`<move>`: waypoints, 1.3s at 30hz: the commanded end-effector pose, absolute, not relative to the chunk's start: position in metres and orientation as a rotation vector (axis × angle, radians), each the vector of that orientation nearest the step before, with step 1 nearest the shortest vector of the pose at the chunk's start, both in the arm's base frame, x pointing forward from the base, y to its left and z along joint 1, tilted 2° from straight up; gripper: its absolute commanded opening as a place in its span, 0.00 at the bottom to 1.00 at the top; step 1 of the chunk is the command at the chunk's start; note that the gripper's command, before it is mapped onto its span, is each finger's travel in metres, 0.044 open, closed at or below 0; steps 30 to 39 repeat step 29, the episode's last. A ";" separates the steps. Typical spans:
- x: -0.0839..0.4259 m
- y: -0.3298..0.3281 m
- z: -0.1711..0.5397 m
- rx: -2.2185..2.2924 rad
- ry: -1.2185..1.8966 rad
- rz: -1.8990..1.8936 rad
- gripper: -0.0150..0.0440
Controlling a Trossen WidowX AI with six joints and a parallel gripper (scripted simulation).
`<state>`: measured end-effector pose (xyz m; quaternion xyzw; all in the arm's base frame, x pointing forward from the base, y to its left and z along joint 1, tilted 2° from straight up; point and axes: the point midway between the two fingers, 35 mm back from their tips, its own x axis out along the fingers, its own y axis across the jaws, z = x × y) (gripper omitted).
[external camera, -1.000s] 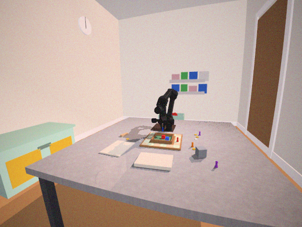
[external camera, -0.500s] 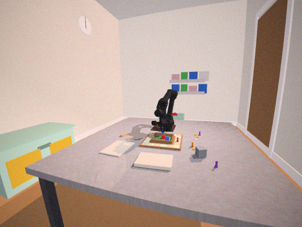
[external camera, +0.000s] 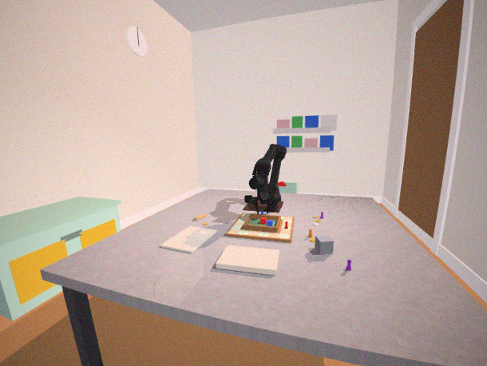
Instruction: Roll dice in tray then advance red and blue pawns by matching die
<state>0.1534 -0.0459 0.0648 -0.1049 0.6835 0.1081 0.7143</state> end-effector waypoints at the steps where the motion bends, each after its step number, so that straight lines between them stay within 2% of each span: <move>1: 0.155 -0.047 0.094 -0.237 1.503 0.238 0.83; 5: 0.153 -0.047 0.112 -0.236 1.504 0.240 1.00; 10: 0.155 -0.046 0.124 -0.205 1.508 0.211 1.00; 17: 0.159 -0.026 0.193 0.092 1.517 -0.068 1.00; 39: 0.160 -0.028 0.187 0.062 1.514 -0.039 1.00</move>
